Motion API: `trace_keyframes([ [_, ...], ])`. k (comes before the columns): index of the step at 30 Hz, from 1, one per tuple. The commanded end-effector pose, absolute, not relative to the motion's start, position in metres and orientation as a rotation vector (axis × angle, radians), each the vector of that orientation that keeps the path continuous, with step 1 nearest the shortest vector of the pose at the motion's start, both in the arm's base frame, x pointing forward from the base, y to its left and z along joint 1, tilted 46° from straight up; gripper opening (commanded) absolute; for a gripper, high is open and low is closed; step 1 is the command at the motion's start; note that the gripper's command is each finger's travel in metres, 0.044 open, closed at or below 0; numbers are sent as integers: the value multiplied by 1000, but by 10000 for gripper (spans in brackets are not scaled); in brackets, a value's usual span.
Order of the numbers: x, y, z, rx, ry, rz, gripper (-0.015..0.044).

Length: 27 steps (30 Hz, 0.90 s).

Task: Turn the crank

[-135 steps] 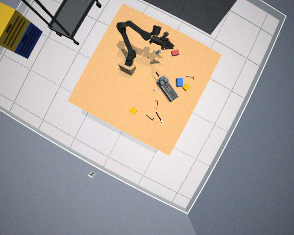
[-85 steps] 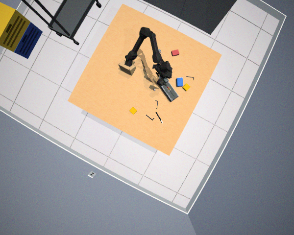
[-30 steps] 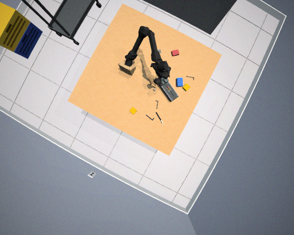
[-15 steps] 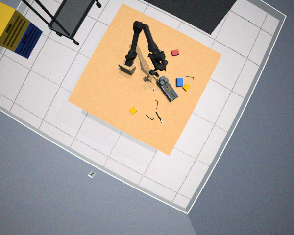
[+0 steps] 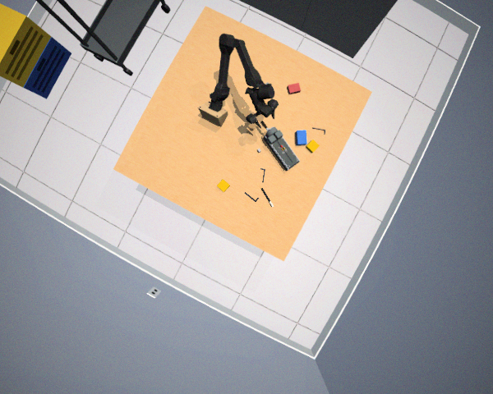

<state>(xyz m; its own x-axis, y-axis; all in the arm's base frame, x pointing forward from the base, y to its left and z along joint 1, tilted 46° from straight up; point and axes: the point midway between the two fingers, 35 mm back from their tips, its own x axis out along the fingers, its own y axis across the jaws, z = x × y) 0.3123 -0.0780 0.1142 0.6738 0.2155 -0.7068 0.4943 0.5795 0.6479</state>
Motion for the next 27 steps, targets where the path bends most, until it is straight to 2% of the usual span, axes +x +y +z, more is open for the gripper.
trace_keyframes([
  [1,311,-66,103,970,853,-190,440],
  [27,315,-37,74,963,857,-188,440],
])
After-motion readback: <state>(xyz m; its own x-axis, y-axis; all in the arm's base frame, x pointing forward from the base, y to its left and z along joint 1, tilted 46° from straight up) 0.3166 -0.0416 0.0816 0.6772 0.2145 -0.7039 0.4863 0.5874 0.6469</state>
